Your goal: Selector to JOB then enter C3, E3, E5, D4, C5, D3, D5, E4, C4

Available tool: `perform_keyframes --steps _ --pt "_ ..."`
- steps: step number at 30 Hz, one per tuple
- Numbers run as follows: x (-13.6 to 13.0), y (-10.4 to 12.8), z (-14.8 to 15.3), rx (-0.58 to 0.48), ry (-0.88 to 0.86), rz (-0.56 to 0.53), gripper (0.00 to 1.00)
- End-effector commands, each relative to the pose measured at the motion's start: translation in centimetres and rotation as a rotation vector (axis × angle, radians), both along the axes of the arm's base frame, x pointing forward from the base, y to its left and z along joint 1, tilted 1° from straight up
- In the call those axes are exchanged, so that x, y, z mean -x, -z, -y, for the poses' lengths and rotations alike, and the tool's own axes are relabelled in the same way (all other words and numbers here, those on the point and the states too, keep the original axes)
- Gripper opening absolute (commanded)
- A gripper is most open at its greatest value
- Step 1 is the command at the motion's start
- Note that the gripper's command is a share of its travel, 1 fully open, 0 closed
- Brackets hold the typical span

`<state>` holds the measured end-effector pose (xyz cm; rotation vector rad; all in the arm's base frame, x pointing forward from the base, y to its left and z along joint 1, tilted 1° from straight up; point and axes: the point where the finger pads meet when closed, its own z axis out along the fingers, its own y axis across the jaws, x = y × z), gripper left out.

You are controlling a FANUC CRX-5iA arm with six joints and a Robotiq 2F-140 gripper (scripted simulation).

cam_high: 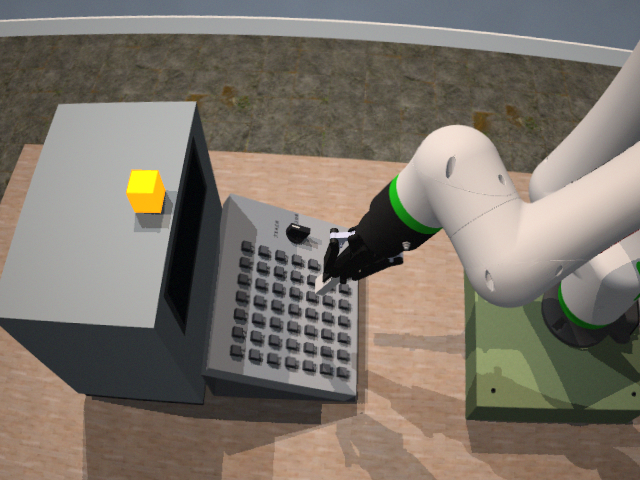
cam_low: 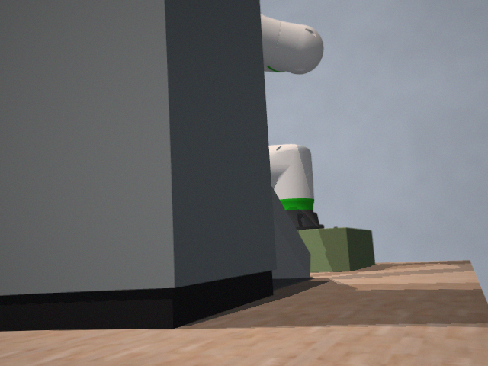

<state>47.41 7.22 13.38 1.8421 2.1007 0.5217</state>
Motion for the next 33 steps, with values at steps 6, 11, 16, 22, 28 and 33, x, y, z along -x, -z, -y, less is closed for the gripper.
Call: perform_keyframes --steps 6,11,16,22,28,33 --pt "-0.4 0.8 -0.1 0.0 0.0 0.0 0.0" --pt "-2.2 4.3 -0.4 0.0 0.0 0.0 0.0" --pt "-3.2 6.2 -0.5 0.0 0.0 0.0 0.0" --pt "-3.2 6.2 -0.5 0.0 0.0 0.0 0.0" --pt "-3.4 6.7 -0.6 0.0 0.0 0.0 0.0" --pt "-3.8 7.5 -0.6 0.0 0.0 0.0 0.0"
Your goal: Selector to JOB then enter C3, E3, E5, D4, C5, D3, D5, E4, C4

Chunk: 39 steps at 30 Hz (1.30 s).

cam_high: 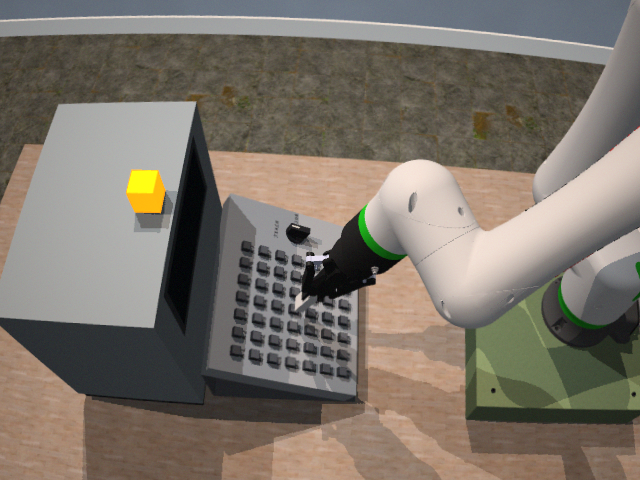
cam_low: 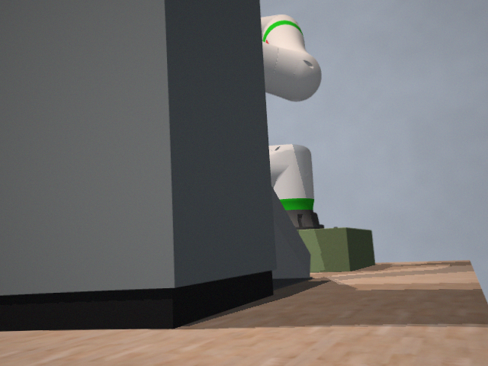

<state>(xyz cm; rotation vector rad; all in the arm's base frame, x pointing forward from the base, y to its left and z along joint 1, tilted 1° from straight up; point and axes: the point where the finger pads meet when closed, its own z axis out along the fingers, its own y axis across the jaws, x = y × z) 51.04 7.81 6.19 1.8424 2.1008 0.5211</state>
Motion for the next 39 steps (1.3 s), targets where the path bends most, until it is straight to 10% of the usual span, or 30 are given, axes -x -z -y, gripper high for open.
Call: perform_keyframes --steps 1,39 --pt "-0.26 0.44 -0.05 0.0 0.0 0.001 0.0" --pt "-0.6 1.1 -0.11 0.0 0.0 0.001 0.0"
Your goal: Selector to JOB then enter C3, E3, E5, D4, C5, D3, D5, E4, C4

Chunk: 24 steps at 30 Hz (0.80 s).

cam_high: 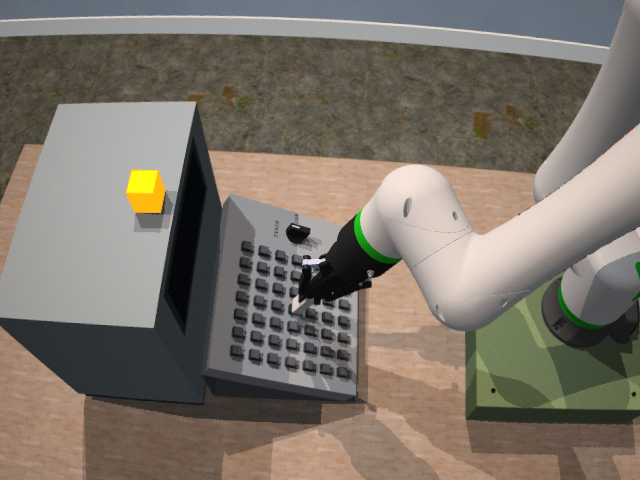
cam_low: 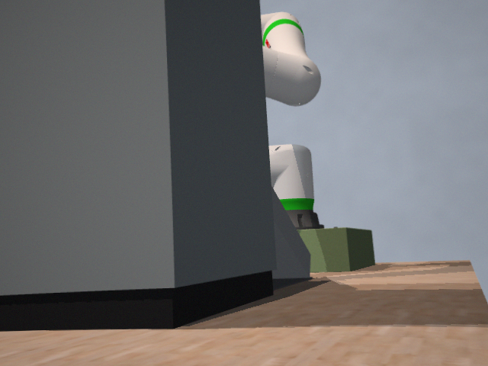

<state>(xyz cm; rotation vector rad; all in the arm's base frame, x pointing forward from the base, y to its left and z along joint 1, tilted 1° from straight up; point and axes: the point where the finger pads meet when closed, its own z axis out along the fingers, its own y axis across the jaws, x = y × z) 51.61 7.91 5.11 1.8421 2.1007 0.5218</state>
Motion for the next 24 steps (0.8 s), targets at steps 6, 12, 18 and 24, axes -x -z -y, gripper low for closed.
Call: perform_keyframes --steps 6,12,18,24 --pt "-0.15 0.25 -0.02 0.0 0.0 0.0 0.0" --pt "-0.31 0.56 -0.05 0.0 0.0 0.0 0.0" --pt "-0.41 0.77 -0.07 0.0 0.0 0.0 0.0" --pt "-0.54 1.02 -0.09 0.0 0.0 0.0 0.0"
